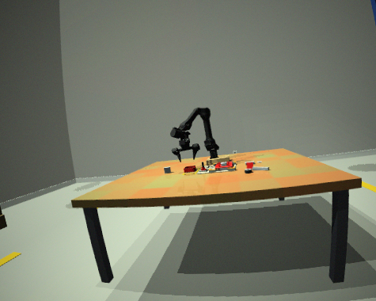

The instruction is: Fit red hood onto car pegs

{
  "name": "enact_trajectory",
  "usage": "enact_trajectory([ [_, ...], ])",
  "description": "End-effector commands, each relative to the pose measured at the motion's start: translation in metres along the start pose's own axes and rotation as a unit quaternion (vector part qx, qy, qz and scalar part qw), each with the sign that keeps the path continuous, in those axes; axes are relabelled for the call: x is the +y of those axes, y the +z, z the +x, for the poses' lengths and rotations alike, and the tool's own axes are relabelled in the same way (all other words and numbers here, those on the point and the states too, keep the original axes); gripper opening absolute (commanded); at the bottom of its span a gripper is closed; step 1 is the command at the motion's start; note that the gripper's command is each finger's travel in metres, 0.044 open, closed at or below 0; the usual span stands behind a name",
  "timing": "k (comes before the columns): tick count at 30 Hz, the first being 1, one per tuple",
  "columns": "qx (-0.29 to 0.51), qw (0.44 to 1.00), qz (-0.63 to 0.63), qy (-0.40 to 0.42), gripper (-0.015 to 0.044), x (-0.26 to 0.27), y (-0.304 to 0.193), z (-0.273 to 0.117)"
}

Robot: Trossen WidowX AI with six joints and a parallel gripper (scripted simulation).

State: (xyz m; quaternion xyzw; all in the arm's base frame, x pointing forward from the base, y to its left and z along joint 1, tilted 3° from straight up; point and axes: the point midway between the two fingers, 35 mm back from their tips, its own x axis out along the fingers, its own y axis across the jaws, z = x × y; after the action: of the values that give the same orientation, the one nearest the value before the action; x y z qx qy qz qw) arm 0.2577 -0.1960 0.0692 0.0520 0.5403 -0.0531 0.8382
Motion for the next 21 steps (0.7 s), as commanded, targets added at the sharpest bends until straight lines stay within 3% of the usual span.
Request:
enact_trajectory([
  [1, -0.061, 0.998, -0.001, 0.007, 0.044, 0.0, -0.004, 0.001],
  [15, -0.278, 0.959, -0.046, -0.003, 0.044, 0.01, -0.026, -0.014],
  [21, -0.287, 0.957, -0.05, -0.005, 0.044, 0.011, -0.027, -0.015],
])
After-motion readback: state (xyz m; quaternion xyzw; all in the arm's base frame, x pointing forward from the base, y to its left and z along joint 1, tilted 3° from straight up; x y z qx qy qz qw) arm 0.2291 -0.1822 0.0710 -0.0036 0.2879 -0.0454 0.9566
